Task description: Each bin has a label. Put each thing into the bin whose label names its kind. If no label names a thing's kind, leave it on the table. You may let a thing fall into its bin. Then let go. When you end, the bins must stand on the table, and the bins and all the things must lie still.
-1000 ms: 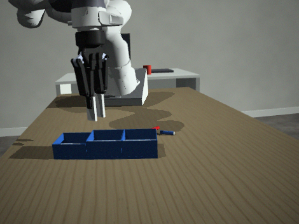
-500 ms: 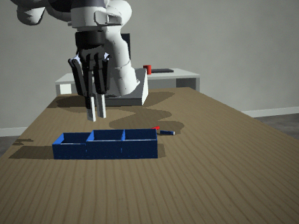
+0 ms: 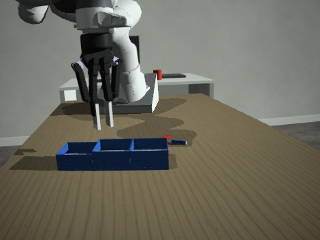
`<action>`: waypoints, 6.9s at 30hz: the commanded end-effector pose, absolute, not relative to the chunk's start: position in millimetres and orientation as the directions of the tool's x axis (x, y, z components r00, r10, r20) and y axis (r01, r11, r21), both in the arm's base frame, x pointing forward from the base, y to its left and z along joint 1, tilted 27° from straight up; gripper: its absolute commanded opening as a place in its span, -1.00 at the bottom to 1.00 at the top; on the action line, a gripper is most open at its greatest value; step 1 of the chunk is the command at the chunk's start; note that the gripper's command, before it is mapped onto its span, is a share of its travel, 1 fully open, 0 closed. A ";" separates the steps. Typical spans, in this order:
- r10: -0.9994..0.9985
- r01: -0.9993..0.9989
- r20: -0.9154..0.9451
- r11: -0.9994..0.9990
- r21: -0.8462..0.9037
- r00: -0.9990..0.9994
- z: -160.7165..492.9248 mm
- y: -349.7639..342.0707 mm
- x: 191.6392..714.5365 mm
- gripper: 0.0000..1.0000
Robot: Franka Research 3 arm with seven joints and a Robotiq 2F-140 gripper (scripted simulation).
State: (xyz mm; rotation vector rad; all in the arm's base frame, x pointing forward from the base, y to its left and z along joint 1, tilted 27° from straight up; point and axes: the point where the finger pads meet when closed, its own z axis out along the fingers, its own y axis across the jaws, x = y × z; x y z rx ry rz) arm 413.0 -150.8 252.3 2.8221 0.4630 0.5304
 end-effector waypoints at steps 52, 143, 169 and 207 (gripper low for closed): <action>-0.385 -0.428 0.453 -0.904 -0.009 0.804 254.2 -147.6 414.2 -0.63; -0.385 -0.428 0.453 -0.904 -0.009 0.804 193.2 -162.6 441.5 -0.87; -0.385 -0.428 0.453 -0.904 -0.009 0.804 193.2 -162.6 441.5 -0.87; -0.385 -0.428 0.453 -0.904 -0.009 0.804 246.7 -151.4 416.7 -0.87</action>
